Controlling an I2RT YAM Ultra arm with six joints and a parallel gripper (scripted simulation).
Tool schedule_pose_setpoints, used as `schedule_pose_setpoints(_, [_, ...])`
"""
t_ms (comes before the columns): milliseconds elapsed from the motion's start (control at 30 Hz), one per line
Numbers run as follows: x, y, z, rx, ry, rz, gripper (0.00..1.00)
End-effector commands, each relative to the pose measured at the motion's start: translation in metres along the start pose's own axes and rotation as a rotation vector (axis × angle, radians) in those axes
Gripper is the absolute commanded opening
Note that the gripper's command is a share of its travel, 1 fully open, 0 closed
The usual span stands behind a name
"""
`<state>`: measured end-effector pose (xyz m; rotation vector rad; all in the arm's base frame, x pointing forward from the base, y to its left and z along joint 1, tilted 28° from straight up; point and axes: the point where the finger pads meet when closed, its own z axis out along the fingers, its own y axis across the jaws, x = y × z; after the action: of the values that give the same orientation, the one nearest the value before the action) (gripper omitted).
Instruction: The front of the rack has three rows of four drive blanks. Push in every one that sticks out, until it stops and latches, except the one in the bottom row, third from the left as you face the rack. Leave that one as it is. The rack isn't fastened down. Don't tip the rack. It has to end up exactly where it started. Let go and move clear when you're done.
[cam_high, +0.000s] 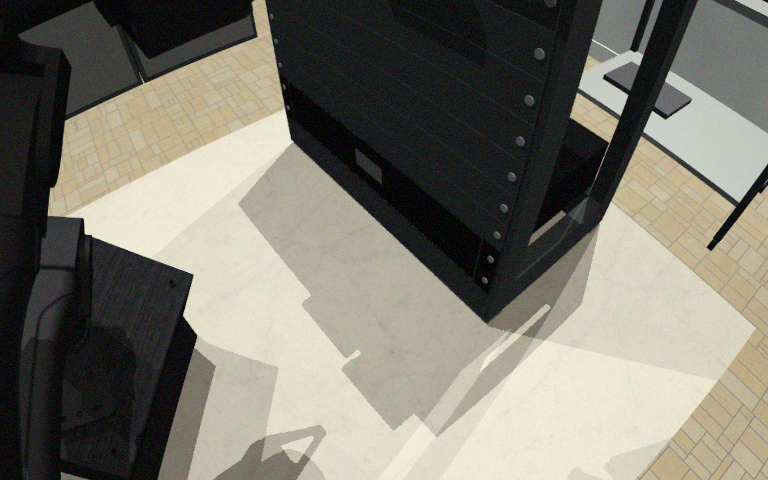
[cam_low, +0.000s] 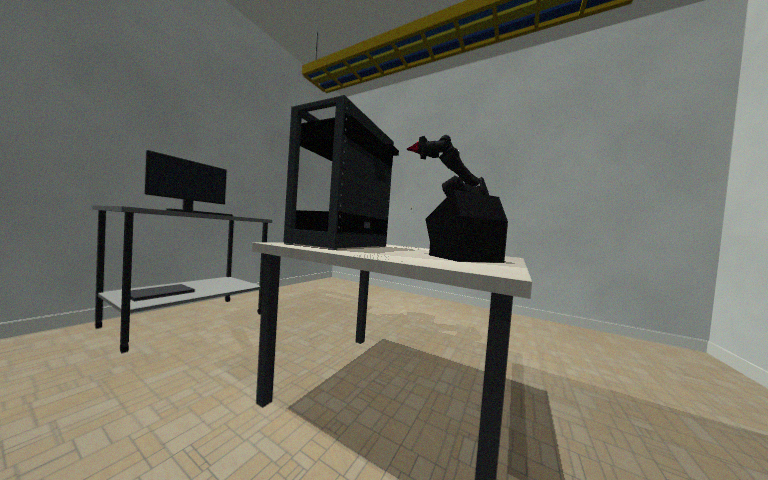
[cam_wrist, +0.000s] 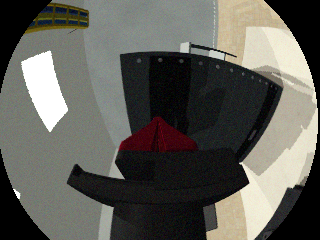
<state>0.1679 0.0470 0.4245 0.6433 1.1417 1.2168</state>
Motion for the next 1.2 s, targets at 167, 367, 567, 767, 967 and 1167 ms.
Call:
schedule_pose_setpoints(167, [-0.003,0.005,0.005,0.006,-0.005,-0.007,0.00])
schedule_pose_setpoints(367, [-0.003,0.004,0.009,0.010,-0.004,-0.004,0.00])
schedule_pose_setpoints(567, [-0.002,0.003,0.016,0.015,-0.001,-0.006,0.00])
schedule_pose_setpoints(767, [-0.002,0.002,0.022,0.016,-0.001,-0.005,0.00])
schedule_pose_setpoints(967, [-0.002,0.002,0.034,0.017,-0.001,-0.003,0.00])
schedule_pose_setpoints(1167, [-0.003,0.001,0.046,0.018,-0.001,-0.003,0.00])
